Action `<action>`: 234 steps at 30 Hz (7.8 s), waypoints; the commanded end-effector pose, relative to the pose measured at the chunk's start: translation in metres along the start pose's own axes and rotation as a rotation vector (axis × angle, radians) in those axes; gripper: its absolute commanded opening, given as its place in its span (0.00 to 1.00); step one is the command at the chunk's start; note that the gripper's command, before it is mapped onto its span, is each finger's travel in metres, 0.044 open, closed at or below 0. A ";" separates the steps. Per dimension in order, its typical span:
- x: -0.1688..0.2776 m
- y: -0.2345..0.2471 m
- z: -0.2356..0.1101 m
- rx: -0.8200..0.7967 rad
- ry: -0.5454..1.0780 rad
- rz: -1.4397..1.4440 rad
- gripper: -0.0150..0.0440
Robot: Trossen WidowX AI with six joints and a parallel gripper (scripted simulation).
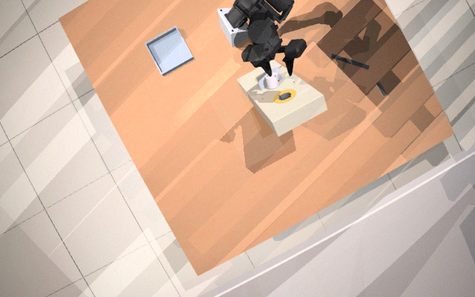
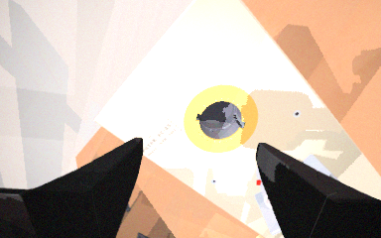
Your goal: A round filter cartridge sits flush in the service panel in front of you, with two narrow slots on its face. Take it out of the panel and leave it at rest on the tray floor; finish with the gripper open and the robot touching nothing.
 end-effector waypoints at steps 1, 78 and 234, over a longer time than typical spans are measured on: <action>0.018 -0.021 0.014 0.067 0.075 -0.206 0.77; 0.070 -0.062 0.076 0.124 0.369 -0.863 0.25; 0.079 -0.451 -0.115 1.112 -0.143 0.579 1.00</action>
Point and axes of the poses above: the point midway between the two fingers, 35 mm back from their tips, its own z axis out along the fingers, its own y axis across the jaws, x = y × z, the point moved 1 cm from there along -z, back along the fingers, and after that the axes turned 4 degrees about -z, right-handed, at the moved point
